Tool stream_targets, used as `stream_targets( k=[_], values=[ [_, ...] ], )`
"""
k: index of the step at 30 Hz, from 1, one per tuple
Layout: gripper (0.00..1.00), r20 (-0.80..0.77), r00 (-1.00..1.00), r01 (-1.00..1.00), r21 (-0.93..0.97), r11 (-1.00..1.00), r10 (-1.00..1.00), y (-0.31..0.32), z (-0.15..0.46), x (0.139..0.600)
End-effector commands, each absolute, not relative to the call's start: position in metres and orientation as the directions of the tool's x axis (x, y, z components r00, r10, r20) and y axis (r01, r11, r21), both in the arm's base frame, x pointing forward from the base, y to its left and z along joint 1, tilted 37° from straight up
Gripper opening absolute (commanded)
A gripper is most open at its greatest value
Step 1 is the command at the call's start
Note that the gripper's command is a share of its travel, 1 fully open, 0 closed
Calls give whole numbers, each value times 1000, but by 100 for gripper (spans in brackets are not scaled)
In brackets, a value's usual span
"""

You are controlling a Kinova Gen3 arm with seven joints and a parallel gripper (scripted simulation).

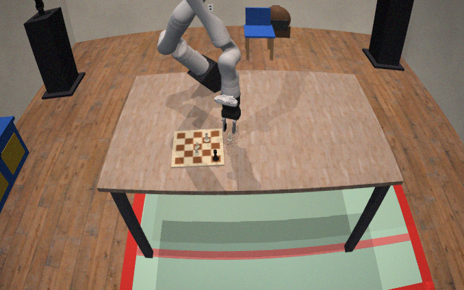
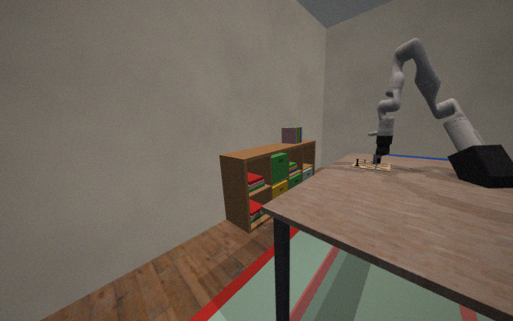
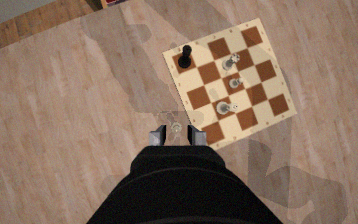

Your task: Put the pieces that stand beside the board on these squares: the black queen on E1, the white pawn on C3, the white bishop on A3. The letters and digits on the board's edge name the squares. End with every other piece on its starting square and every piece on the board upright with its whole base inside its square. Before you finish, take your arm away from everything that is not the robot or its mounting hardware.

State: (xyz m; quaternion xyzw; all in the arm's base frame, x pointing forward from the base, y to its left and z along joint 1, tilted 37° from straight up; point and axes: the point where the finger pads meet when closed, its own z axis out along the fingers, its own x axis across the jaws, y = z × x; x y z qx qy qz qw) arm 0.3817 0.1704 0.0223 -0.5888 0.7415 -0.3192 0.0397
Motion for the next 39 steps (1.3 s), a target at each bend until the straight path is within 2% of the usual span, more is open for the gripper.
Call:
stream_targets(
  k=[1, 39],
  values=[
    [73, 316, -303, -848, -520, 103, -899, 171, 23, 382],
    [73, 316, -303, -848, -520, 103, -899, 168, 18, 384]
  ],
)
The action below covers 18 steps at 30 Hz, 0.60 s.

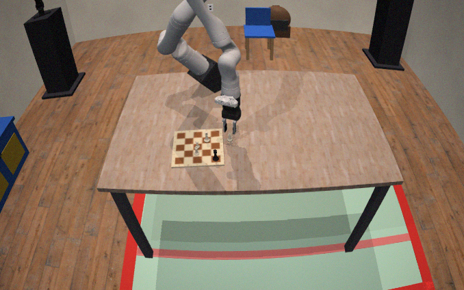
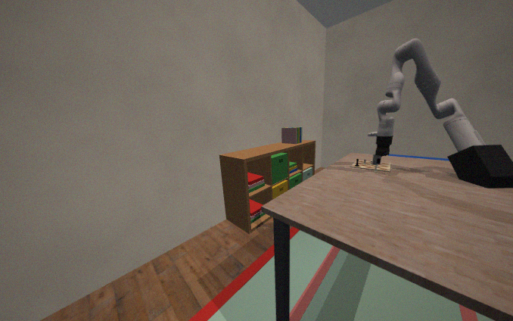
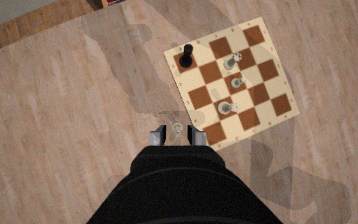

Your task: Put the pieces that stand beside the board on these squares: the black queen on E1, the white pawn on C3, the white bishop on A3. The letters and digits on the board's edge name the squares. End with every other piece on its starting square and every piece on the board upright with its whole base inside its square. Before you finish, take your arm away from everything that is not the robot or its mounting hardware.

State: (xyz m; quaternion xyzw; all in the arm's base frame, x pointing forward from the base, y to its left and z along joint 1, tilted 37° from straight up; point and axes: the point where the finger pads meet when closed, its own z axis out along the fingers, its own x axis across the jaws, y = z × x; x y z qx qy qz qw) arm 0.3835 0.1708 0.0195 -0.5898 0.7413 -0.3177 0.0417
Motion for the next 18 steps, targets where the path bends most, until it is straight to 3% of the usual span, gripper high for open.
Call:
stream_targets(
  k=[1, 18],
  values=[
    [73, 316, -303, -848, -520, 103, -899, 168, 18, 384],
    [73, 316, -303, -848, -520, 103, -899, 156, -6, 397]
  ],
)
